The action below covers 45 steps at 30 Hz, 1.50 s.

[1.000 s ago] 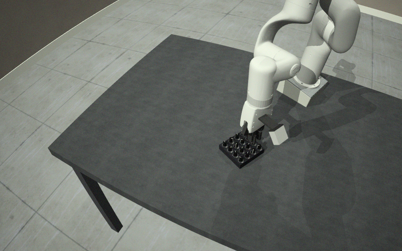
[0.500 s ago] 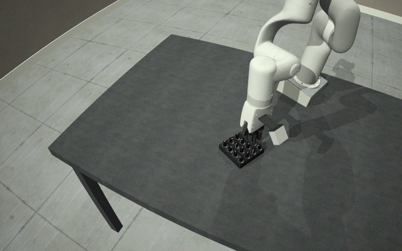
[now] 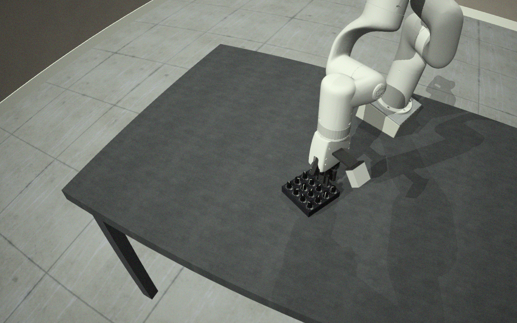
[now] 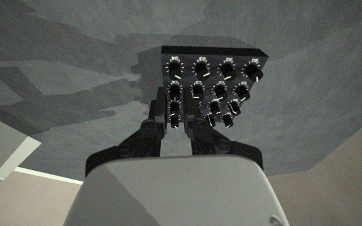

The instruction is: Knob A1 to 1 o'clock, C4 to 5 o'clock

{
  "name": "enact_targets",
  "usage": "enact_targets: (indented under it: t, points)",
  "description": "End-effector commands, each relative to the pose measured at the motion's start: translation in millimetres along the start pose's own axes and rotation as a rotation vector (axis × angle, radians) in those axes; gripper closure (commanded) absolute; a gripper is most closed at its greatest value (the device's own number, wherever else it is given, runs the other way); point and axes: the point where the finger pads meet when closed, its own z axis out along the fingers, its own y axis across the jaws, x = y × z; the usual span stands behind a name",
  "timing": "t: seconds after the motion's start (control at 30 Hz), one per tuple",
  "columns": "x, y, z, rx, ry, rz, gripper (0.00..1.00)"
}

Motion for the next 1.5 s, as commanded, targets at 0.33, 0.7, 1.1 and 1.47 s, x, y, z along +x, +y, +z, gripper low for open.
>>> enact_targets:
  t: [0.33, 0.7, 1.1, 1.47]
  points:
    - [-0.1, 1.5, 6.1, -0.003, 0.000, 0.000, 0.81]
    - [-0.1, 1.5, 7.4, -0.003, 0.000, 0.000, 0.81]
    - [-0.1, 1.5, 7.4, -0.003, 0.000, 0.000, 0.81]
    - [-0.1, 1.5, 7.4, -0.003, 0.000, 0.000, 0.81]
